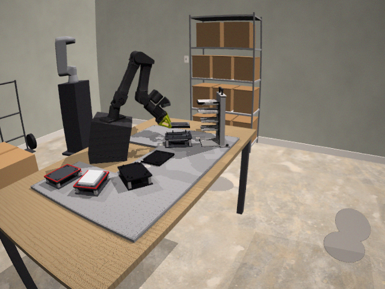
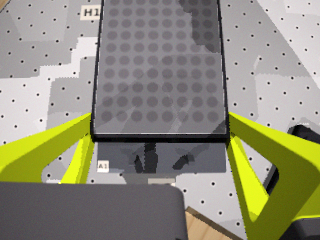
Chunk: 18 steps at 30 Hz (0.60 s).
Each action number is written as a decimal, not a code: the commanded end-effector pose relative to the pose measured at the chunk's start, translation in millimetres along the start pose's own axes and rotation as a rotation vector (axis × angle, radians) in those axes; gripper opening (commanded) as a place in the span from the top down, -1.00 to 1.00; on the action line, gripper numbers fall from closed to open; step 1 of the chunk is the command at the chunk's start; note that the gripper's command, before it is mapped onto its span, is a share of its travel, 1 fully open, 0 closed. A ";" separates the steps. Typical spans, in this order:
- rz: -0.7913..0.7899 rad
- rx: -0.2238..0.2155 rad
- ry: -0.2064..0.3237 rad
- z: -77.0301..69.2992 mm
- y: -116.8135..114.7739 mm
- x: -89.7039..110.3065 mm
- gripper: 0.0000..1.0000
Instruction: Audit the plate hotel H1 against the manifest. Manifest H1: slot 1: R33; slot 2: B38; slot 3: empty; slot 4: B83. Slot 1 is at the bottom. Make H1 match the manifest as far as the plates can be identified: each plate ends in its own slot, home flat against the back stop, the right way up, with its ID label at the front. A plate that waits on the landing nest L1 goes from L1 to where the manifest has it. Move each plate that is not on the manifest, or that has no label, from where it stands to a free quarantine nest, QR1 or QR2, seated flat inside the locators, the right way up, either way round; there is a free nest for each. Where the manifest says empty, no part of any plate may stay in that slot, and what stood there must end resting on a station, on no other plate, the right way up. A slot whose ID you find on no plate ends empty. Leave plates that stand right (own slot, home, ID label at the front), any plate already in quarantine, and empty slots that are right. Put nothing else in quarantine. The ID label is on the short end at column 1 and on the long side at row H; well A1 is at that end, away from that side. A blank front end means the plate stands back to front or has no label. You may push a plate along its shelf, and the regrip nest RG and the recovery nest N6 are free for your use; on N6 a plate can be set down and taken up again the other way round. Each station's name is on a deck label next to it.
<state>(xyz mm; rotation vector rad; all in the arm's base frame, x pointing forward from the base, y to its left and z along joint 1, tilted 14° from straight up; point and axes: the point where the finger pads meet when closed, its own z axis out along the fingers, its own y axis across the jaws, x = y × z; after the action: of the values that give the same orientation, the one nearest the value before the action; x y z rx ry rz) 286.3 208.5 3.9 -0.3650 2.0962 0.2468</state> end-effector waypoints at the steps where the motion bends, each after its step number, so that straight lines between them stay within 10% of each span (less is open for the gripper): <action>1: -0.003 0.022 0.009 -0.1 -8.9 9.2 -0.72; 18: 0.002 0.016 -0.002 6.7 -6.4 9.9 -0.72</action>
<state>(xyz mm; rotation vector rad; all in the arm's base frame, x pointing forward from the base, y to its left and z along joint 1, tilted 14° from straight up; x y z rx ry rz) 286.8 209.0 -4.5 -0.3665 2.0971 0.2454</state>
